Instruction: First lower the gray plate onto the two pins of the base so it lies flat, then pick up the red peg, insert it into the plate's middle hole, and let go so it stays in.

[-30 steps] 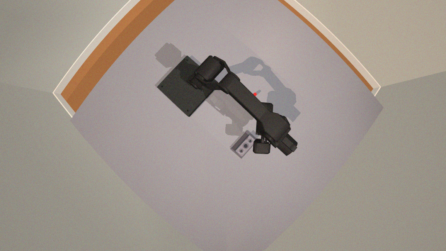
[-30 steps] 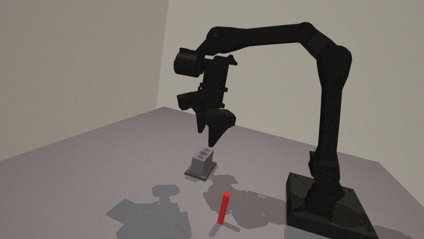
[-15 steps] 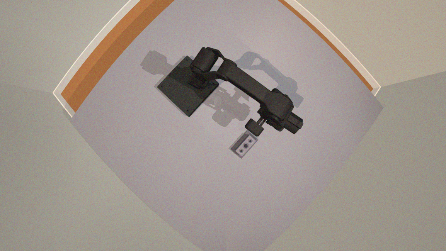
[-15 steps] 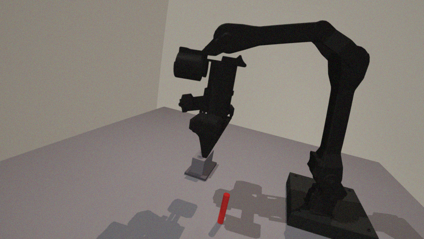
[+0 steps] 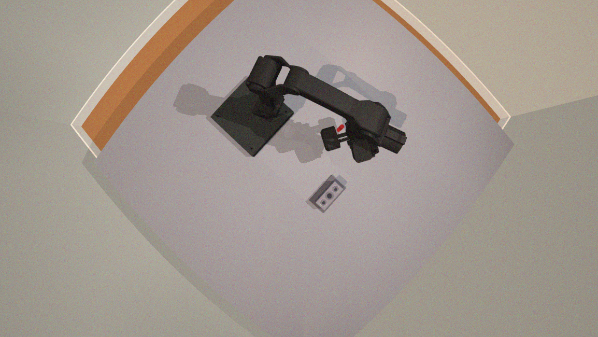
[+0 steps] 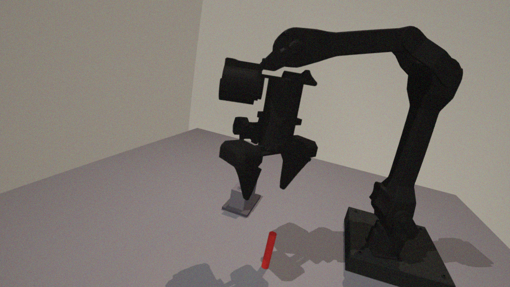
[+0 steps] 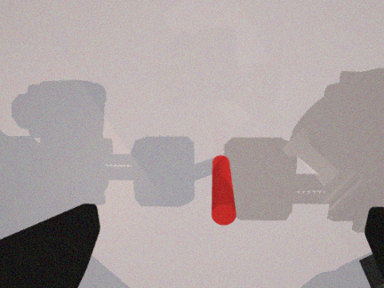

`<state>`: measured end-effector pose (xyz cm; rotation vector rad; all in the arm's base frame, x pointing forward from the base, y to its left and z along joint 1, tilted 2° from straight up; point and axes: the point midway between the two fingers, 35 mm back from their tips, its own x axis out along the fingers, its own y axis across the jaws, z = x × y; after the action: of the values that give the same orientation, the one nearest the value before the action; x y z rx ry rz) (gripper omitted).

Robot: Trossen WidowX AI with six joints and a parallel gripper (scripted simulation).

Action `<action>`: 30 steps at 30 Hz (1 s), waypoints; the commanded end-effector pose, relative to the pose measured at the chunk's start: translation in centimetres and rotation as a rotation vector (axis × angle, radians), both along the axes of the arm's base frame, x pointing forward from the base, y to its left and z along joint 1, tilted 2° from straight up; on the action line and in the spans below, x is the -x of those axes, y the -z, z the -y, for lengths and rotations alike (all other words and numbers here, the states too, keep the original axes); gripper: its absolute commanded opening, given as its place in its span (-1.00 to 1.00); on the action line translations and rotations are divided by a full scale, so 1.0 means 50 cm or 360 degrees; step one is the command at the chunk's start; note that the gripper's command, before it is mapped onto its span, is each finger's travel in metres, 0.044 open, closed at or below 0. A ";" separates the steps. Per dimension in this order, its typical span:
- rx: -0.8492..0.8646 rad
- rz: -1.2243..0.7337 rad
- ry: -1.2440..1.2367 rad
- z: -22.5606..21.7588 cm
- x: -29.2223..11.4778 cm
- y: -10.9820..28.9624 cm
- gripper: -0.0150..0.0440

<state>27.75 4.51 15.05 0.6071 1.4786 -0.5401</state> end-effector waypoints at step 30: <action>-0.0021 -0.0013 0.0823 -0.054 0.055 0.098 1.00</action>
<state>25.04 7.23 11.27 1.0113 1.3296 -0.9185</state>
